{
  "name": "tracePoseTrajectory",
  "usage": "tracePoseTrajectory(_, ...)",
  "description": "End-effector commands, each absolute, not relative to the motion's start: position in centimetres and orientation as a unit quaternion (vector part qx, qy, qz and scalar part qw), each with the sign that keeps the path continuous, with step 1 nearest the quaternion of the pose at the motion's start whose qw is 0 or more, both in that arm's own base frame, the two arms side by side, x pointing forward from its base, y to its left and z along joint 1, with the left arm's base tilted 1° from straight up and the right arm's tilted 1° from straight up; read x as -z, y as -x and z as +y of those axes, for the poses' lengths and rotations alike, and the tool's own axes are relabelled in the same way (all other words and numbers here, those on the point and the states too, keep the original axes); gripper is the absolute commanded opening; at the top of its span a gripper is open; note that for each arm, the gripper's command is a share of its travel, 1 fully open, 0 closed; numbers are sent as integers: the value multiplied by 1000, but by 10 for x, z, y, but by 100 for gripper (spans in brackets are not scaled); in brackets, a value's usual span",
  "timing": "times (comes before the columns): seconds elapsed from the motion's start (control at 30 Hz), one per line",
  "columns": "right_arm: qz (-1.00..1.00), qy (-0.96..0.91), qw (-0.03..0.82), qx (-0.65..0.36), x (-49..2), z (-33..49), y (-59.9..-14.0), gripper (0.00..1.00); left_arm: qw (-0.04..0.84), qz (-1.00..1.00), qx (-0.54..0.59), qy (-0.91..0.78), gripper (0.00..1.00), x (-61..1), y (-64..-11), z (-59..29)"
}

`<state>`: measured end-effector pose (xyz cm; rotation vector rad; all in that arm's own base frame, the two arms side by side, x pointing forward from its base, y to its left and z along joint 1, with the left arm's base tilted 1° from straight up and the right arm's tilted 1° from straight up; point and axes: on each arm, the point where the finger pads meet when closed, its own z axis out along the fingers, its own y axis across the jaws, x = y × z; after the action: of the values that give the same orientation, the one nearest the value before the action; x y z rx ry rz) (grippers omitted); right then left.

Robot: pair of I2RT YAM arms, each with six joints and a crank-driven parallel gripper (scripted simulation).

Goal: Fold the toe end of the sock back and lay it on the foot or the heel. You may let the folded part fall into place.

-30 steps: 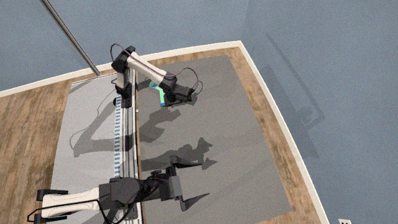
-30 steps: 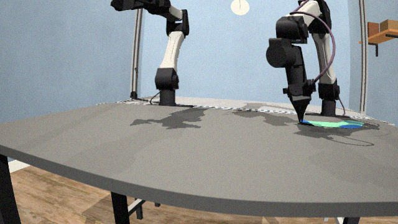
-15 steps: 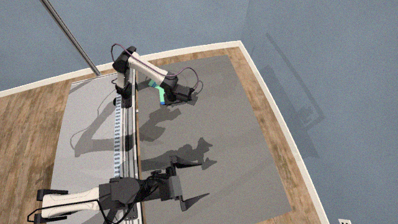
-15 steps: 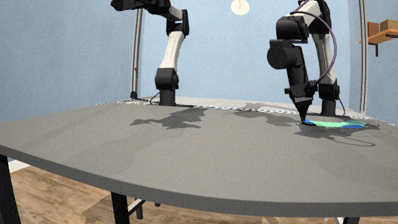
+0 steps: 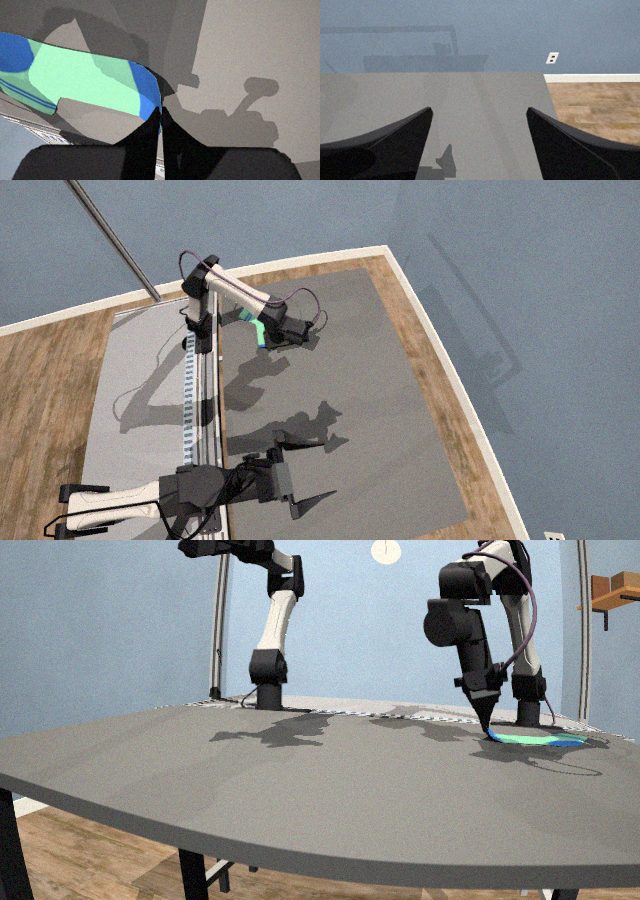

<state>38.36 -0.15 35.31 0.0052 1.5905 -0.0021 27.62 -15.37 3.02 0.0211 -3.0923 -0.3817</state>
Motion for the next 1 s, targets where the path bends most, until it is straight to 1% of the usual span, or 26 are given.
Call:
tracePoseTrajectory(0.0, 707, 0, 707, 0, -360, 0, -382, 100, 8, -992, 123, -10, 2, -37, -278, -159)
tracePoseTrajectory(0.07, 707, 0, 707, 0, -360, 0, -382, 100, 8, -992, 123, -14, 2, -37, -280, -157)
tracePoseTrajectory(0.1, 707, 0, 707, 0, -360, 0, -382, 100, -8, -996, 92, -6, 2, -38, -283, -159)
tracePoseTrajectory(0.23, 707, 0, 707, 0, -360, 0, -382, 100, -2, -995, 102, -8, 2, -40, -279, -155)
tracePoseTrajectory(0.43, 707, 0, 707, 0, -360, 0, -382, 100, -5, -996, 85, -1, 2, -42, -279, -153)
tracePoseTrajectory(0.67, 707, 0, 707, 0, -360, 0, -382, 100, 1, -998, 68, 0, 2, -61, -272, -137)
tracePoseTrajectory(0.73, 707, 0, 707, 0, -360, 0, -382, 100, -21, -998, 65, -6, 2, -60, -286, -147)
tracePoseTrajectory(0.8, 707, 0, 707, 0, -360, 0, -382, 100, -21, -998, 65, -6, 2, -60, -286, -147)
tracePoseTrajectory(0.83, 707, 0, 707, 0, -360, 0, -382, 100, -9, -997, 72, -13, 2, -49, -276, -148)
tracePoseTrajectory(0.97, 707, 0, 707, 0, -360, 0, -382, 100, -10, -997, 71, -7, 2, -52, -278, -148)
